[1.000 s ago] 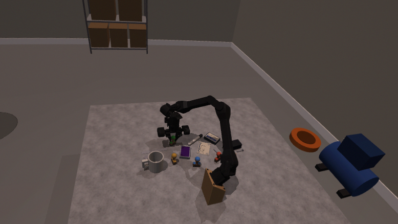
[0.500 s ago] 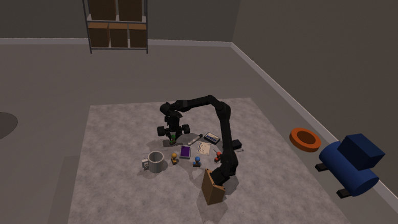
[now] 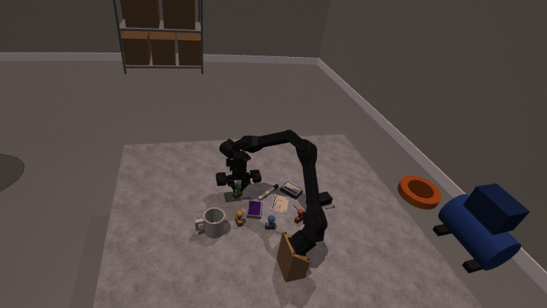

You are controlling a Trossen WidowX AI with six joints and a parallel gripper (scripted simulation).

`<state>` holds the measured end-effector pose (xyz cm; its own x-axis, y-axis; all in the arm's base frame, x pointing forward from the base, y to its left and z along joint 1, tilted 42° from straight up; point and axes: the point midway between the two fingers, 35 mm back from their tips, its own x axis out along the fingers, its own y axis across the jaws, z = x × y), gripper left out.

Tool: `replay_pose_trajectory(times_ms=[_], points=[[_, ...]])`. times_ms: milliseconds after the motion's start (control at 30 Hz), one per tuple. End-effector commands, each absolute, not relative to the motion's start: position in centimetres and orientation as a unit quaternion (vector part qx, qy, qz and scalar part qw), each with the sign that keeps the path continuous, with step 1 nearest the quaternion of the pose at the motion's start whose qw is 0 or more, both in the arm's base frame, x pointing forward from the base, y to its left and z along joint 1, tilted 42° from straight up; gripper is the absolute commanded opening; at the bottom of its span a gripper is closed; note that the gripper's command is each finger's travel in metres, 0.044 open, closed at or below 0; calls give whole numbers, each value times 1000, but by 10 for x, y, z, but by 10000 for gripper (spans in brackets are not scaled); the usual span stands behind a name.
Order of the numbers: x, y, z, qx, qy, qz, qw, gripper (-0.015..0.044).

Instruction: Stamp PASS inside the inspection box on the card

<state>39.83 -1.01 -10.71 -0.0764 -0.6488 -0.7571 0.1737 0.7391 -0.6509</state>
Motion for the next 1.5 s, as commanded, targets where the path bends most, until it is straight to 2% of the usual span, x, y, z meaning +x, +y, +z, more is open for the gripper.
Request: replay_pose_trajectory(times_ms=[0, 1467], points=[[400, -8, -105, -176, 662, -314, 657, 0], [401, 6, -89, -176, 662, -314, 657, 0]])
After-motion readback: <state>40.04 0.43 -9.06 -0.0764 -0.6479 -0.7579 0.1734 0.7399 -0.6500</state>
